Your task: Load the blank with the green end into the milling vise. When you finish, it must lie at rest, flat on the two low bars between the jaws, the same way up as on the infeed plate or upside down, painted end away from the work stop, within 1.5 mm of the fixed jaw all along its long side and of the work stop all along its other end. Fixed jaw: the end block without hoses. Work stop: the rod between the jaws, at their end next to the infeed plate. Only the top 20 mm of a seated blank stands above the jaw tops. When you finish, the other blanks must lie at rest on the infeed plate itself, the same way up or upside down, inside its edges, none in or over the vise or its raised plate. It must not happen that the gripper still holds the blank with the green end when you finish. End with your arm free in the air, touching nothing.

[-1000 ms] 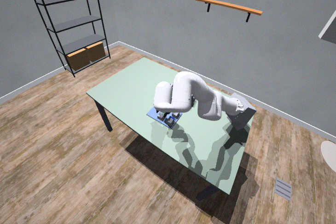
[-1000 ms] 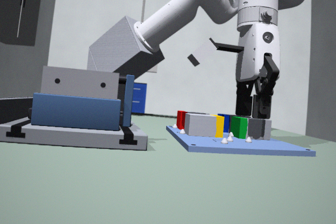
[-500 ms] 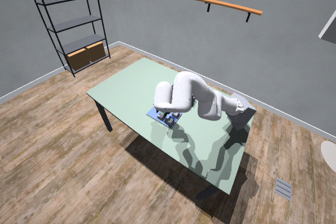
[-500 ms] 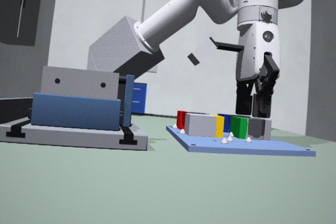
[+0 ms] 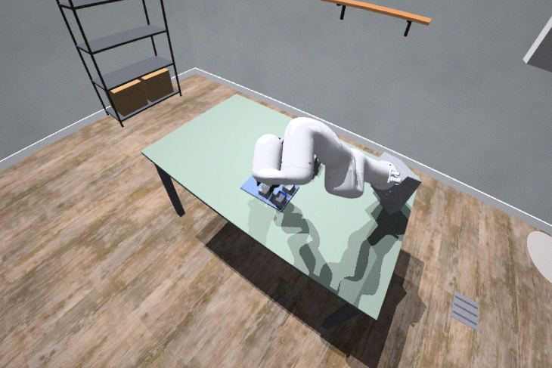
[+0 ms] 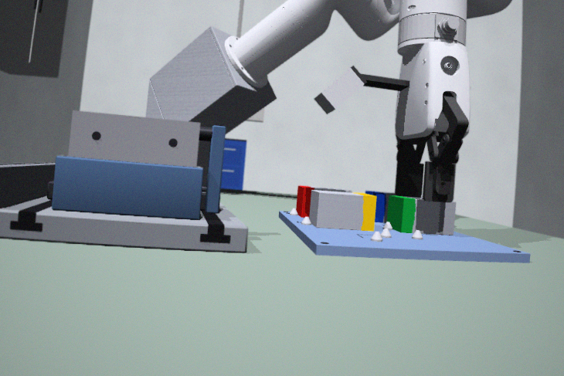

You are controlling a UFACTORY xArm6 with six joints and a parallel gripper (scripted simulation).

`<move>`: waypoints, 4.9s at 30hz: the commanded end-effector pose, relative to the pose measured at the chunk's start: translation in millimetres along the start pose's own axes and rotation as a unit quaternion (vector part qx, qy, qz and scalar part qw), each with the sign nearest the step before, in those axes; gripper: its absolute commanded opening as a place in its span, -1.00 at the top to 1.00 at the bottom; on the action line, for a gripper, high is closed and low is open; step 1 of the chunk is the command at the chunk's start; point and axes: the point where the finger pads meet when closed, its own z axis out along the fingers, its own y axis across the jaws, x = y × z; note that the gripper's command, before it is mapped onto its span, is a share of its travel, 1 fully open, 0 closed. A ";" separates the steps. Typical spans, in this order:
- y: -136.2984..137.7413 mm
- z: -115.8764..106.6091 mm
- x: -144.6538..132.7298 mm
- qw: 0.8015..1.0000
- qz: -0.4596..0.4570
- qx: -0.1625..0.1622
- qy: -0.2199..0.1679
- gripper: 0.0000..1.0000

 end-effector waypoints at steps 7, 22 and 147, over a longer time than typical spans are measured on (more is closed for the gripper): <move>-1.0 1.5 -0.3 1.000 0.000 0.001 0.000 -0.60; -1.0 7.5 -0.3 1.000 0.000 0.001 0.000 -0.60; -0.9 -8.6 -0.3 1.000 0.000 0.001 0.000 1.00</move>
